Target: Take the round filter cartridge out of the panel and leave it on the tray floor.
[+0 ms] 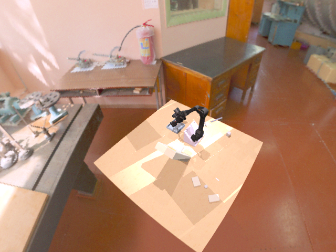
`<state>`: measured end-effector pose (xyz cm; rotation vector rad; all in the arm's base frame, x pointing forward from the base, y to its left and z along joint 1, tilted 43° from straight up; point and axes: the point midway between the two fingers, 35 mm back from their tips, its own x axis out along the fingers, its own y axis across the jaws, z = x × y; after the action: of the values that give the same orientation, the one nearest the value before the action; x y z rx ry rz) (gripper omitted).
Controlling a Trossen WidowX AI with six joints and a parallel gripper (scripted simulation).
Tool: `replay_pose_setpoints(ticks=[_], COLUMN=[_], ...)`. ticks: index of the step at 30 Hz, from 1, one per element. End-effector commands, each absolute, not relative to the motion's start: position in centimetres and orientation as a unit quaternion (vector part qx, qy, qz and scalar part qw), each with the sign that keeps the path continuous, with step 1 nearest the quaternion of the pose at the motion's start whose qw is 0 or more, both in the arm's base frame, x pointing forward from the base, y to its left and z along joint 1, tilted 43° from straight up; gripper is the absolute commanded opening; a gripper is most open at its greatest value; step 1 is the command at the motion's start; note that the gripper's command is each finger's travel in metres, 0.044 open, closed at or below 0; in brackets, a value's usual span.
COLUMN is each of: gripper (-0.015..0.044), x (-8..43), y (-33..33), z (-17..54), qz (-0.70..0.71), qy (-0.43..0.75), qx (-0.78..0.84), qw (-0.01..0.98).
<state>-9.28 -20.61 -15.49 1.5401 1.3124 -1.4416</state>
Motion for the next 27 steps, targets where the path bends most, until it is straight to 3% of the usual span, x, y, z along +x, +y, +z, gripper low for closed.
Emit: replay_pose_setpoints(ticks=[1, 4, 21, 27], gripper=[0.0000, 0.0000, 0.0440, 0.0440], x=[-9.2, -9.2, -9.1, -9.4], y=[-19.5, -19.5, -19.6, -21.5], z=[-16.5, -16.5, -16.2, -14.5], qz=[-0.550, -0.550, -0.547, -0.547], qy=[0.501, 0.501, 0.501, 0.501], qx=[0.584, 0.584, 0.588, 0.588], qw=[0.324, 0.324, 0.321, 0.321])
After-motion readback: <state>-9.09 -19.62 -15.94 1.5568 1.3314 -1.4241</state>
